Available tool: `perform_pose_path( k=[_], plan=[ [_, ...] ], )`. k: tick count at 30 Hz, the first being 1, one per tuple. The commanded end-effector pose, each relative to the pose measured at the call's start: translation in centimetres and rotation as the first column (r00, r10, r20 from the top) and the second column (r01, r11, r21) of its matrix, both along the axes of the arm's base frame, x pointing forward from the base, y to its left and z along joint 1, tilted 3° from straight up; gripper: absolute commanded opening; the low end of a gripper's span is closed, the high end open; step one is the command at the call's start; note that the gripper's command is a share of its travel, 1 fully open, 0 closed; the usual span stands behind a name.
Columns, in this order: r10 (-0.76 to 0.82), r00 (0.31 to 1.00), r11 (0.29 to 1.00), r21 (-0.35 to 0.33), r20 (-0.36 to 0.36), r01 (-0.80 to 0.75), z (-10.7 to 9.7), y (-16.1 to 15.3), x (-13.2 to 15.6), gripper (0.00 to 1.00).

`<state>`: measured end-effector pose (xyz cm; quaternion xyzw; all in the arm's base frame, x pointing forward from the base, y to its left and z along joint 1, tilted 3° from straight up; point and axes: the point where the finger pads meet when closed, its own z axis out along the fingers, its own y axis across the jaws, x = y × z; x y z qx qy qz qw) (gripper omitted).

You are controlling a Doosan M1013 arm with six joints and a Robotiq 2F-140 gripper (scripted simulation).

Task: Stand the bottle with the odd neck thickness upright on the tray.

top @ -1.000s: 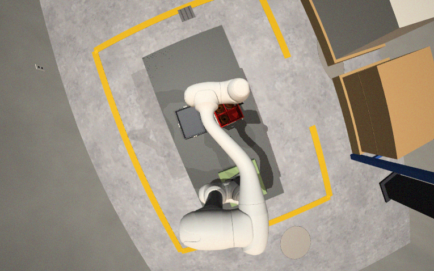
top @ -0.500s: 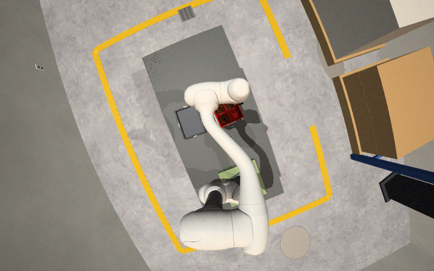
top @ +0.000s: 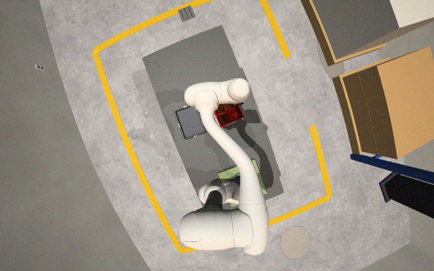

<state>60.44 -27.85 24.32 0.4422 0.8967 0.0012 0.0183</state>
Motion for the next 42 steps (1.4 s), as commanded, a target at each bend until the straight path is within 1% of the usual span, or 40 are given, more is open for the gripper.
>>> perform_pose_path(
  k=[1,18,33,42],
  plan=[
    [-0.007,1.0,1.0,-0.002,0.009,0.007,0.1,-0.1,0.0,0.38],
    [-0.007,1.0,1.0,-0.002,0.009,0.007,-1.2,-0.2,0.1,0.38],
    [-0.007,1.0,1.0,-0.002,0.009,0.007,-3.2,-0.3,0.2,0.38],
    [-0.007,1.0,1.0,-0.002,0.009,0.007,-3.8,-0.4,0.3,0.38]
  ],
)
